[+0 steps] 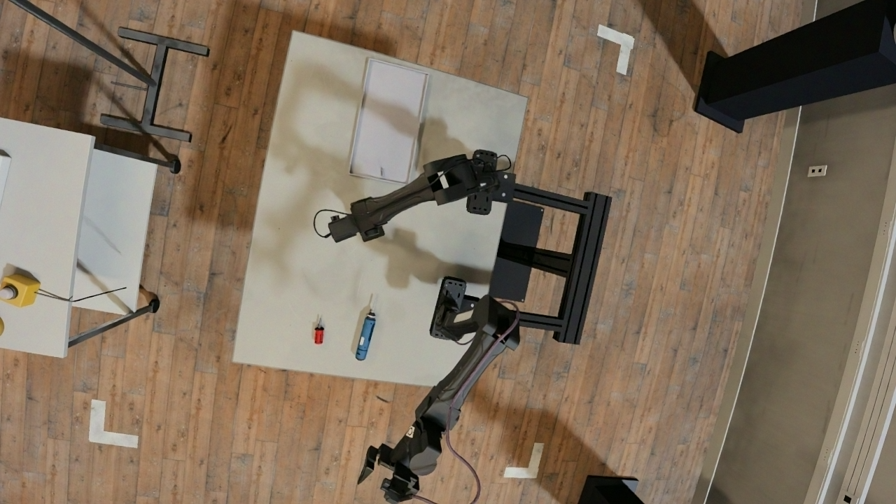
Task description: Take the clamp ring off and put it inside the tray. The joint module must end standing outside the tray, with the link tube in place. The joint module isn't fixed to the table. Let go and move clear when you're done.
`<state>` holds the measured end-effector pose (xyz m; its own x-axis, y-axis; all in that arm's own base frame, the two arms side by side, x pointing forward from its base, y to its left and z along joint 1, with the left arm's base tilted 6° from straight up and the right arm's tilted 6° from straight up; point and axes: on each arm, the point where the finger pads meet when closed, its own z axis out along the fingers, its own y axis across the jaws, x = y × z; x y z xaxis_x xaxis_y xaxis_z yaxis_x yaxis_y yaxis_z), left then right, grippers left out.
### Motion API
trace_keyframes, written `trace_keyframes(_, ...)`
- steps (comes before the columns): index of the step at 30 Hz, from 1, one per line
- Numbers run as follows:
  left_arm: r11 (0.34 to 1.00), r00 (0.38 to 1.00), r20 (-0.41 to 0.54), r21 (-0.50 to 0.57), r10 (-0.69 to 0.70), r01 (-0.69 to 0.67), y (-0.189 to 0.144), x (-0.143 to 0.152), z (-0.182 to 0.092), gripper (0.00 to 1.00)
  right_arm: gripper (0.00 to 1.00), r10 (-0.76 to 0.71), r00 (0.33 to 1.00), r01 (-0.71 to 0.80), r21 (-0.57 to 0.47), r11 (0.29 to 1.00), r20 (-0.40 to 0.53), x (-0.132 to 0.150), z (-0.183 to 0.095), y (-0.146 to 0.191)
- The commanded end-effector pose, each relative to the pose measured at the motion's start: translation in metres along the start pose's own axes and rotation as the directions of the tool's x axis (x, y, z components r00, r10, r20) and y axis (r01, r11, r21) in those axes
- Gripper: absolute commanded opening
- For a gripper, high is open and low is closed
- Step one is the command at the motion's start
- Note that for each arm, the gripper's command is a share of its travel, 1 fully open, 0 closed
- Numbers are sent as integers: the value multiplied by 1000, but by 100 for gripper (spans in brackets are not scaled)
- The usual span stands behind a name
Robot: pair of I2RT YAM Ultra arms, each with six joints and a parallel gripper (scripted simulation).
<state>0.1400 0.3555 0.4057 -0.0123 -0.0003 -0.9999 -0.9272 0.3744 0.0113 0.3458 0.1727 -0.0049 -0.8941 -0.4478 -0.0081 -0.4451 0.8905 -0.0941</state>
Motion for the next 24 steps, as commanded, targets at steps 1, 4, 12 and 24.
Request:
trace_keyframes(1,1000,1000,21,-13,-11,11,3,-8,-2,100,80,-1,1000,1,1,1000,-8,2,12,-3)
trace_keyframes(4,1000,1000,21,-13,-11,11,3,-8,-2,100,80,-2,1000,2,1,1000,-8,2,17,-3)
trace_keyframes(12,1000,1000,21,-13,-11,11,3,-8,-2,100,80,6,999,-6,-1,1000,47,-10,10,-4)
trace_keyframes(24,1000,1000,21,-13,-11,11,3,-8,-2,100,80,-3,1000,3,0,1000,-3,1,41,-2)
